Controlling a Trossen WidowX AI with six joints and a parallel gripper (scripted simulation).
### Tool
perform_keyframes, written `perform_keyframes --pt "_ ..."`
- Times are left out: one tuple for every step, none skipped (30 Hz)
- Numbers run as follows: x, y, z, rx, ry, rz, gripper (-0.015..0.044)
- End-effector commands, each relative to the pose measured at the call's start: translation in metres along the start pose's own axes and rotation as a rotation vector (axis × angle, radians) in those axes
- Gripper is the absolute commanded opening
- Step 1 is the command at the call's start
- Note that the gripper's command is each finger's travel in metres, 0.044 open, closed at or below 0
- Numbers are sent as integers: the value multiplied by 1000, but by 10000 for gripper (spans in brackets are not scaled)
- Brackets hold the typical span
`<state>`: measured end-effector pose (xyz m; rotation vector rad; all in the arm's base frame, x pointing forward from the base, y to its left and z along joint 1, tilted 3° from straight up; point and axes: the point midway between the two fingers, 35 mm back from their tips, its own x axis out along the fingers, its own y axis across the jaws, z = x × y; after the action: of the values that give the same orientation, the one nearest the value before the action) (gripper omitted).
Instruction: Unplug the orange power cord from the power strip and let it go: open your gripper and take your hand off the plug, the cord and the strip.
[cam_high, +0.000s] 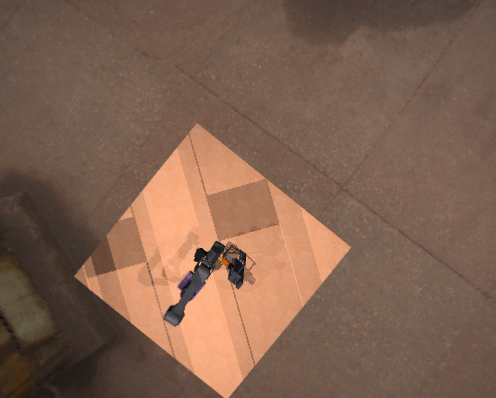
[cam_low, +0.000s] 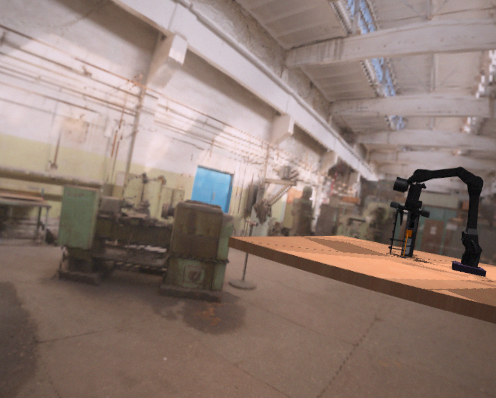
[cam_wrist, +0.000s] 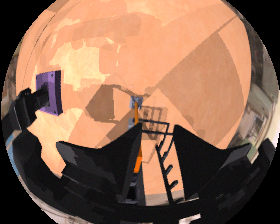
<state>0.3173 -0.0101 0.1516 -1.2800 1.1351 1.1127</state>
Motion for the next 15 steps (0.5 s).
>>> perform_keyframes --pt "10 17 -32 143 -5 138 160" --pt "10 17 -32 143 -5 138 160" --pt "10 17 -32 143 -5 138 160" --pt "10 17 -32 143 -5 138 160" --pt "10 17 -32 143 -5 138 160" --pt "10 17 -32 143 -5 138 160" --pt "10 17 -32 143 -5 138 160" --pt "10 17 -31 143 -5 138 160" --pt "10 17 -31 143 -5 138 160" --pt "10 17 -32 143 -5 138 160" --pt "10 17 -33 143 -5 138 160" --pt "10 17 -34 143 -5 138 160" --pt "10 17 -35 143 -4 138 160" --pt "10 17 -37 143 -4 138 160" --pt "10 17 -38 143 -4 138 160"
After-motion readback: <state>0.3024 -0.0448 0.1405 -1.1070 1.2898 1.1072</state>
